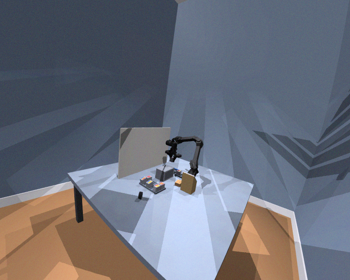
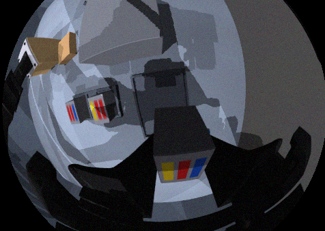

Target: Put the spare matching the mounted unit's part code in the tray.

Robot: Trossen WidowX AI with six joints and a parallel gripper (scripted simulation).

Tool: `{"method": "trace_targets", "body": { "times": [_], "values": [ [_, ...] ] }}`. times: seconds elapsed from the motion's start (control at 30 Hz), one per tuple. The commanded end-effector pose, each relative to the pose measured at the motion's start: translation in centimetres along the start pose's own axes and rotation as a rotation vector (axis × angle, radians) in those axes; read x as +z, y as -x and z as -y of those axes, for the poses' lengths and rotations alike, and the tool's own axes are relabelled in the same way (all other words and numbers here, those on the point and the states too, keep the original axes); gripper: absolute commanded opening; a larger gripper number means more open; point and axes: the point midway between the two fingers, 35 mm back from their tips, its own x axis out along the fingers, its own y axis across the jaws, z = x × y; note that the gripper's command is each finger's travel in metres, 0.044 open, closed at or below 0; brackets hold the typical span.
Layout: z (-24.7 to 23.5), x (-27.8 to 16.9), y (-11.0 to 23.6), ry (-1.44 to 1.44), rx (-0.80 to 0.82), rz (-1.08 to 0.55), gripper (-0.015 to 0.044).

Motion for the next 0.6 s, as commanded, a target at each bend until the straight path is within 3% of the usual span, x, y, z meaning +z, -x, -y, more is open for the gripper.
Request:
{"method": "trace_targets", "body": {
  "times": [0.0,0.57],
  "values": [
    [-0.1,0.2,-0.5,0.008,0.005,0.003,0.0000],
    [-0.1,0.2,-2.1,0.008,0.005,0.003,0.0000]
  ]
}}
